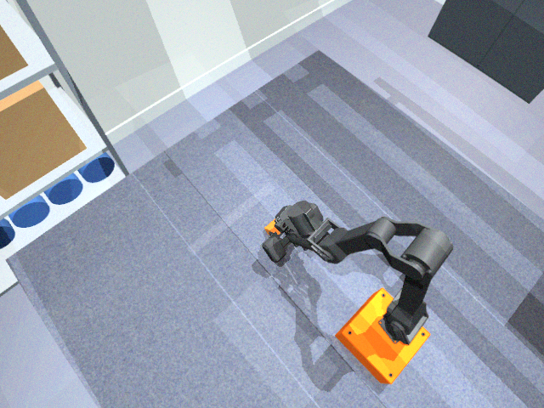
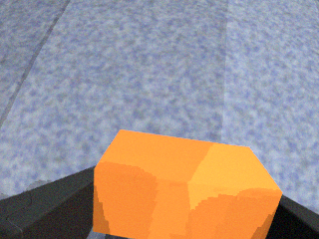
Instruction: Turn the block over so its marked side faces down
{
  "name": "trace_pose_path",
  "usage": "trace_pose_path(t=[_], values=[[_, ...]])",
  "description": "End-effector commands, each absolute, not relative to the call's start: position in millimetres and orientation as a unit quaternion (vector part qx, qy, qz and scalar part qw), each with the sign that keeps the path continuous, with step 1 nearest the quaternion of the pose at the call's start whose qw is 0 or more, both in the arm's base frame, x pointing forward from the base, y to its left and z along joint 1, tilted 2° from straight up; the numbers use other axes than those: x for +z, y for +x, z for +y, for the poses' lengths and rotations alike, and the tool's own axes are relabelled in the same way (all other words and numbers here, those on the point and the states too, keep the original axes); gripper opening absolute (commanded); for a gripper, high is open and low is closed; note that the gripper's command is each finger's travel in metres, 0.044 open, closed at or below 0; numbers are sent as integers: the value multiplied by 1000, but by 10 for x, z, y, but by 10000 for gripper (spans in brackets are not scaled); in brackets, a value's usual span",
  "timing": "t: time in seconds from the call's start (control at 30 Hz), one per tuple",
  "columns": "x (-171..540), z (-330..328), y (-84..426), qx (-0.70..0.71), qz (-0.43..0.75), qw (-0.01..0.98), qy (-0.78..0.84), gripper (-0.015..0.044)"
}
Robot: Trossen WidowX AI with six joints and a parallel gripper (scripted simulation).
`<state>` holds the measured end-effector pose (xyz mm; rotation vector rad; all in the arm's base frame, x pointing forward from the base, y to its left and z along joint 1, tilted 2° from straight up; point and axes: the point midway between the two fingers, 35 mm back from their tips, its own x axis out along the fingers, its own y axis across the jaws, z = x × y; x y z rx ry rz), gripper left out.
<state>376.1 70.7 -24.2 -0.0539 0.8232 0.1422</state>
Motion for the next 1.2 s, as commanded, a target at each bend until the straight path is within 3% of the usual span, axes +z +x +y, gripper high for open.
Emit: trace_pose_path(t=[0.0, 1.17], values=[[-322, 706, 3773, 68, 380, 922, -25, 0], [-366, 666, 3563, 71, 196, 978, -8, 0]])
